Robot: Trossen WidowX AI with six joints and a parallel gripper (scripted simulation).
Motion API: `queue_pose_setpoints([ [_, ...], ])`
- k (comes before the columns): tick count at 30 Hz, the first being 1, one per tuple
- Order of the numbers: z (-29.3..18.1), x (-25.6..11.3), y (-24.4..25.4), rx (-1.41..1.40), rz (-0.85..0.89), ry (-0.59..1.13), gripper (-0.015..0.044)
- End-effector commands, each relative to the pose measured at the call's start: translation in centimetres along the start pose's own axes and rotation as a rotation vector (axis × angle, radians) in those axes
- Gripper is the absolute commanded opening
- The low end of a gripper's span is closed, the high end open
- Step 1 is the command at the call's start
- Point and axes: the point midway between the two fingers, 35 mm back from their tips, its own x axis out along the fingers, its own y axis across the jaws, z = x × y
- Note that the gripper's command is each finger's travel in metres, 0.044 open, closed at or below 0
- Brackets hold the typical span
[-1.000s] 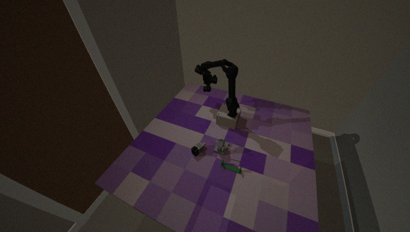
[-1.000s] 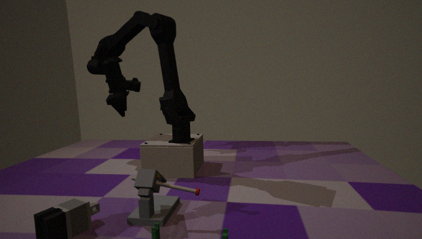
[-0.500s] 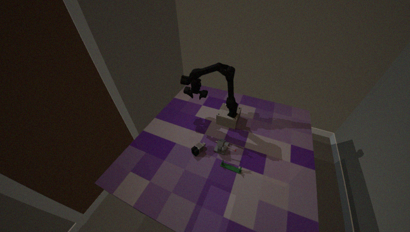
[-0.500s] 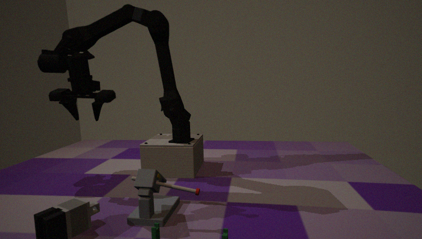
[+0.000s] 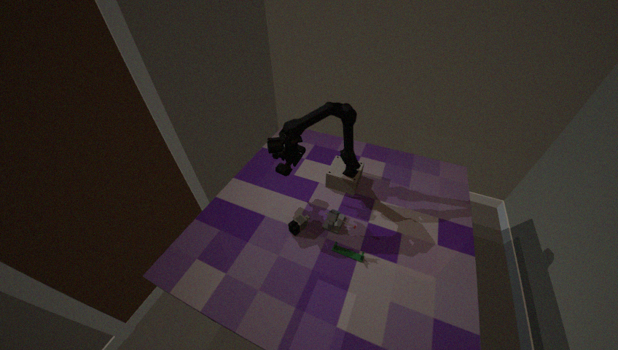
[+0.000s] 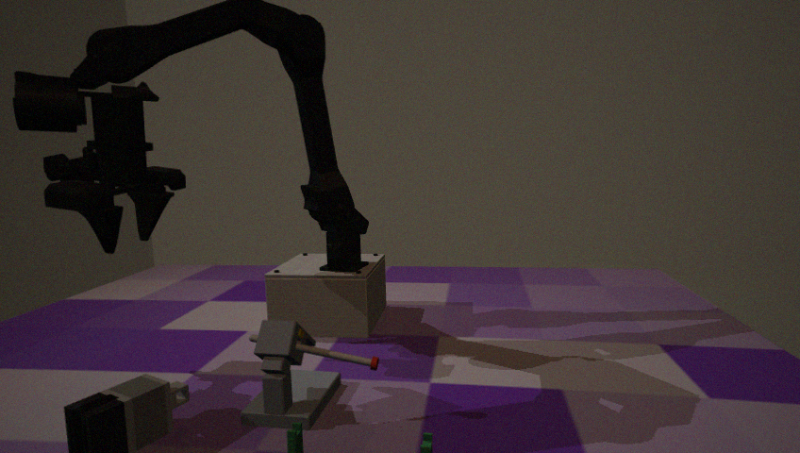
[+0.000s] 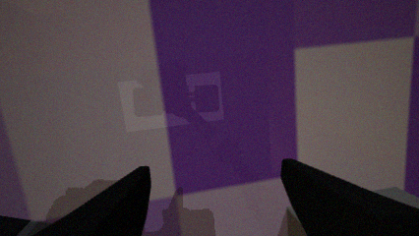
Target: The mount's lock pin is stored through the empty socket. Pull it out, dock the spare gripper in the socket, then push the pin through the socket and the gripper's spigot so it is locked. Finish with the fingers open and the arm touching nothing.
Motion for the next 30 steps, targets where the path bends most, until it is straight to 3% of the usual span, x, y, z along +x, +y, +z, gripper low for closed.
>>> queue_pose_setpoints([
  [1,-5.1,-1.1,4.9,-0.556,0.047,0.009,0.03],
  [15,-19.7,-3.9,11.1,-1.836,0.148,-0.037,0.03],
  [30,-35.7,-6.2,9.1,-3.131,0.246,-0.156,0.03],
])
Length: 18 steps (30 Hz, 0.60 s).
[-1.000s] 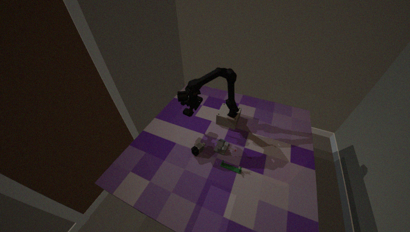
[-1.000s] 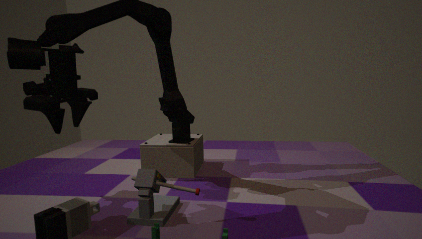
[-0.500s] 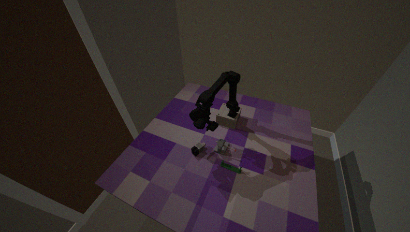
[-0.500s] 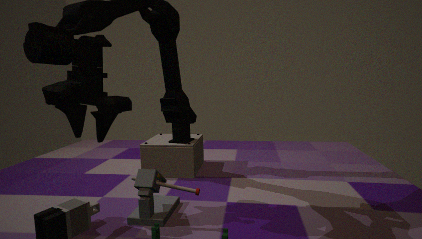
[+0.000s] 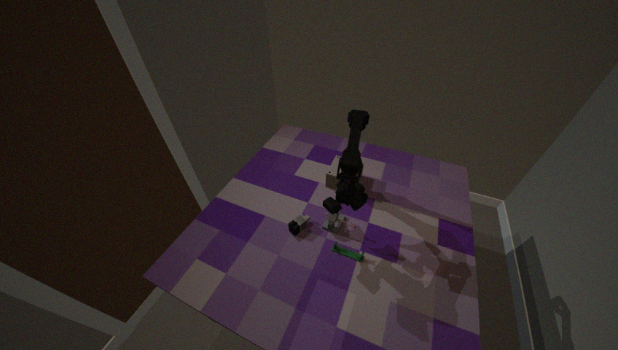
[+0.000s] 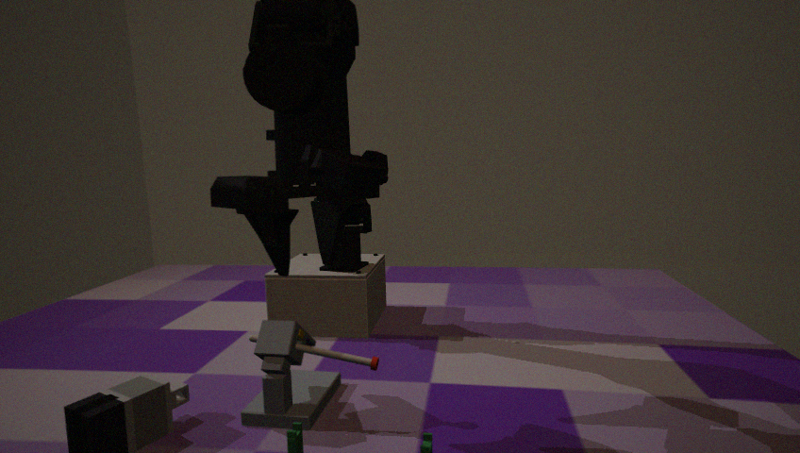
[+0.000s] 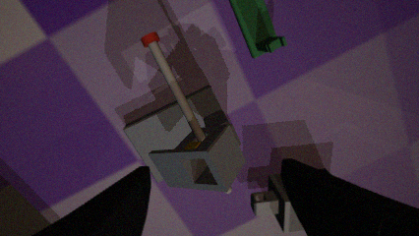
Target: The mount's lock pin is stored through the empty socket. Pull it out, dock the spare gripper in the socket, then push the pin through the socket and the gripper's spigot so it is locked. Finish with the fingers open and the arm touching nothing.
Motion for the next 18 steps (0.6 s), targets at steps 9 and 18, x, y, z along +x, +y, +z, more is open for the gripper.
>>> queue_pose_setpoints([
  [9,4.1,-0.2,3.7,-0.433,0.023,-0.024,0.03],
  [18,3.9,6.8,3.0,-0.431,0.024,-0.026,0.03],
])
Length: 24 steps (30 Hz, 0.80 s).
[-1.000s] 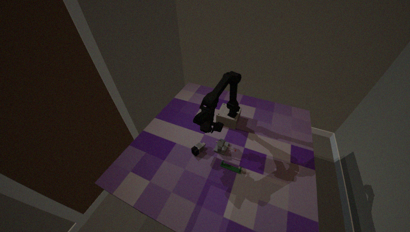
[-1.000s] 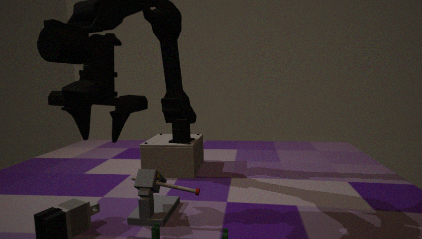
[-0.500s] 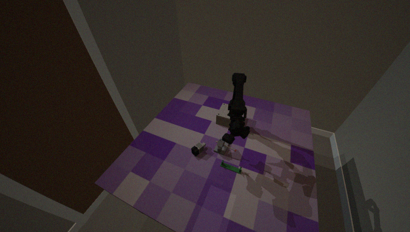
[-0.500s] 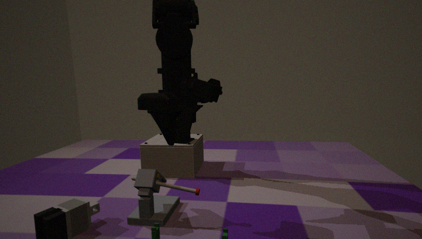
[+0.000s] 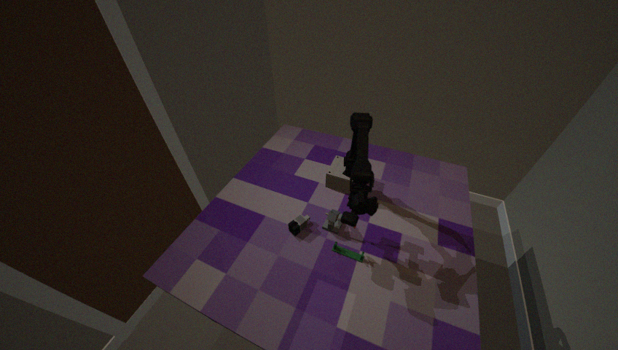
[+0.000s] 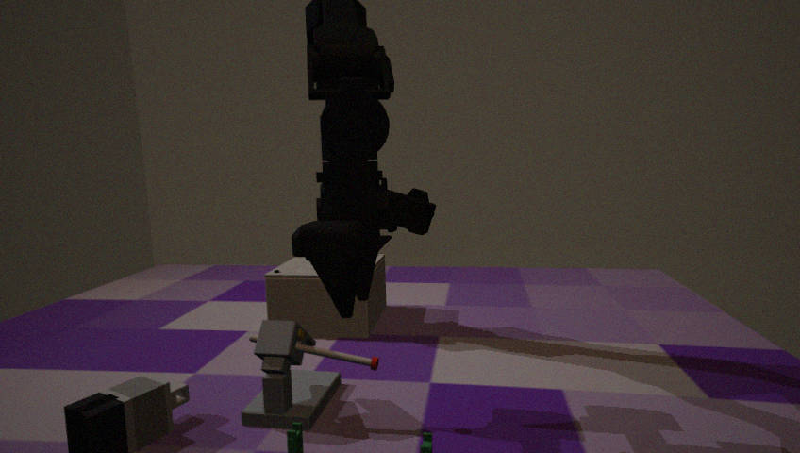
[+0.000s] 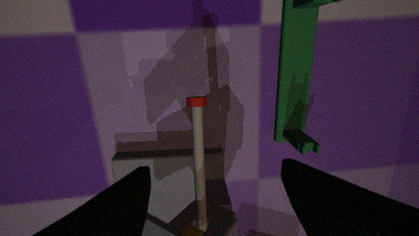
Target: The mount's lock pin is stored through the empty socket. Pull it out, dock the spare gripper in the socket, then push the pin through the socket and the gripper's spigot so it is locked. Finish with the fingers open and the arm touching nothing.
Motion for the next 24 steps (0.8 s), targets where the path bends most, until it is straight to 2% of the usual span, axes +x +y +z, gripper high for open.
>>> queue_pose_setpoints([
  [1,-0.4,2.6,0.4,-0.003,0.022,0.002,0.03],
  [24,-0.3,5.9,0.4,-0.003,0.022,0.002,0.03],
])
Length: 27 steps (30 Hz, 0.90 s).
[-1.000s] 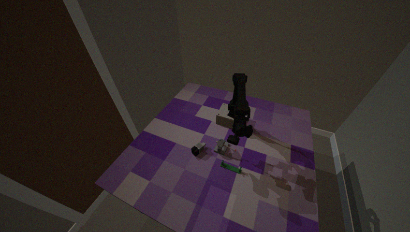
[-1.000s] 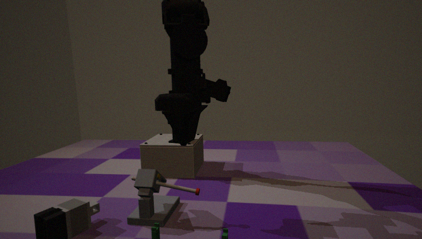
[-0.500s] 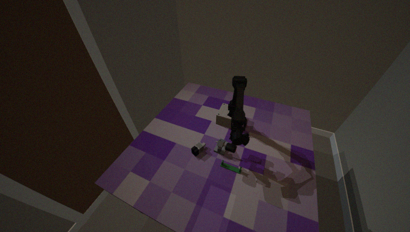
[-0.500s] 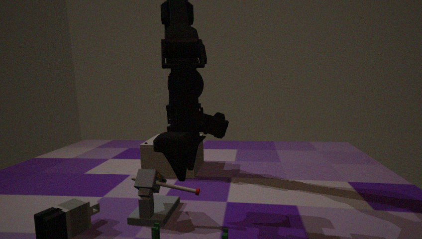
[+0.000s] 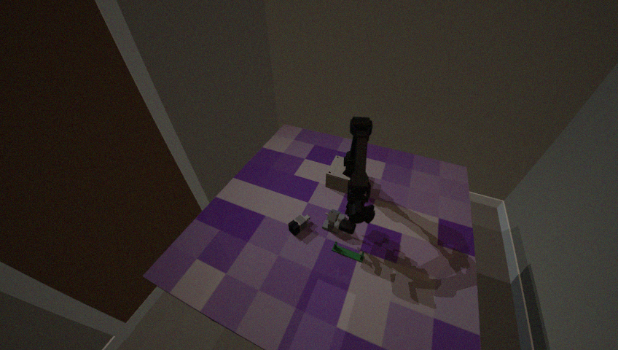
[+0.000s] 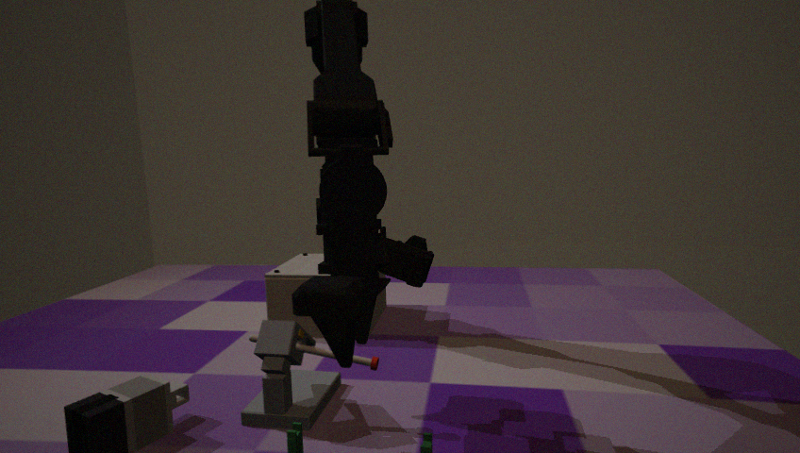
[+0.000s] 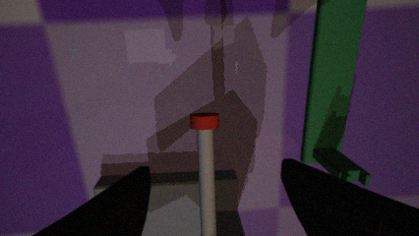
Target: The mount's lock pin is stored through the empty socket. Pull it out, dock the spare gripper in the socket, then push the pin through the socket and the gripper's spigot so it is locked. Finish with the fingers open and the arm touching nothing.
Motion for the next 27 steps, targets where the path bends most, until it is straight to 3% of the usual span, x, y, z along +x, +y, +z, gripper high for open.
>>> queue_pose_setpoints([
  [1,0.0,0.9,0.2,-0.004,0.007,-0.002,0.03],
  [22,-0.1,3.4,0.5,-0.004,0.008,-0.002,0.03],
  [27,-0.1,3.4,0.5,-0.004,0.008,-0.002,0.0169],
])
